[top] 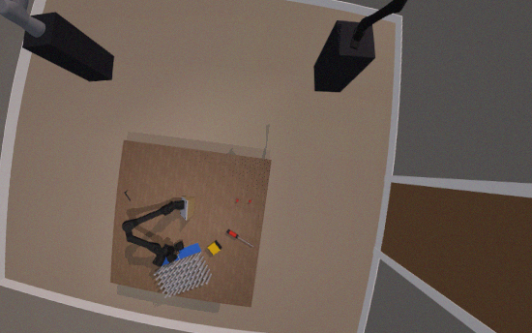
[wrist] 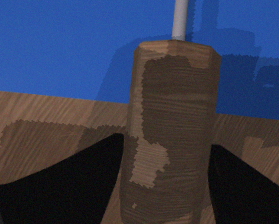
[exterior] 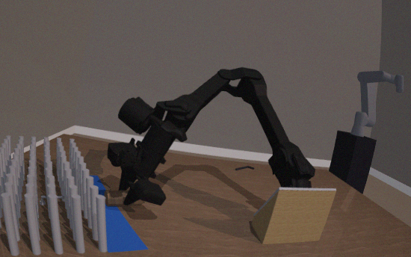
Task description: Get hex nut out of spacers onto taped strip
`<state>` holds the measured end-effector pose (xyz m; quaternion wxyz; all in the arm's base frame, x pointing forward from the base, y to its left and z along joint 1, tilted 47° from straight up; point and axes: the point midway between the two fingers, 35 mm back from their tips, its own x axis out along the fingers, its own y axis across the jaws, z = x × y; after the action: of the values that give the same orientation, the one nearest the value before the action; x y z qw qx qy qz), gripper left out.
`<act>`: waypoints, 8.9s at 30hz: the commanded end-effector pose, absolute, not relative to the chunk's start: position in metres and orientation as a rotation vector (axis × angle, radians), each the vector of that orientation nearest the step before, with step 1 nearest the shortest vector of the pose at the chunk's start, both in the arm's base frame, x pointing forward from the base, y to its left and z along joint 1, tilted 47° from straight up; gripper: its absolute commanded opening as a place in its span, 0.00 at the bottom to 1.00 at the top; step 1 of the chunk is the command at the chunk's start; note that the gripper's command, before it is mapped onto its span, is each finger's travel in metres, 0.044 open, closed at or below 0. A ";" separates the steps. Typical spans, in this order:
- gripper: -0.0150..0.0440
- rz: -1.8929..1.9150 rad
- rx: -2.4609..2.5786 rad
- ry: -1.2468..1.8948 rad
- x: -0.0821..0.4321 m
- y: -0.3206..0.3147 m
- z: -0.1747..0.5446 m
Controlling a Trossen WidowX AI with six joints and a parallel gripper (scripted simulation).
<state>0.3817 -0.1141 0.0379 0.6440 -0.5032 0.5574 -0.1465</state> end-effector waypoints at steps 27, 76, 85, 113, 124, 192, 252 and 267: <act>0.25 -0.334 -1.150 1.273 0.363 -0.118 0.046; 0.25 -0.335 -1.149 1.276 0.335 -0.124 0.055; 0.25 -0.335 -1.149 1.277 0.330 -0.125 0.057; 0.25 -0.335 -1.149 1.279 0.315 -0.128 0.062; 0.25 -0.335 -1.149 1.279 0.309 -0.129 0.064; 0.25 -0.336 -1.150 1.283 0.277 -0.136 0.076; 0.25 -0.341 -1.146 1.282 0.267 -0.123 0.096; 0.25 -0.334 -1.147 1.285 0.234 -0.122 0.111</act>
<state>0.2364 -0.1238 0.1072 0.6361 -0.5029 0.5665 -0.1470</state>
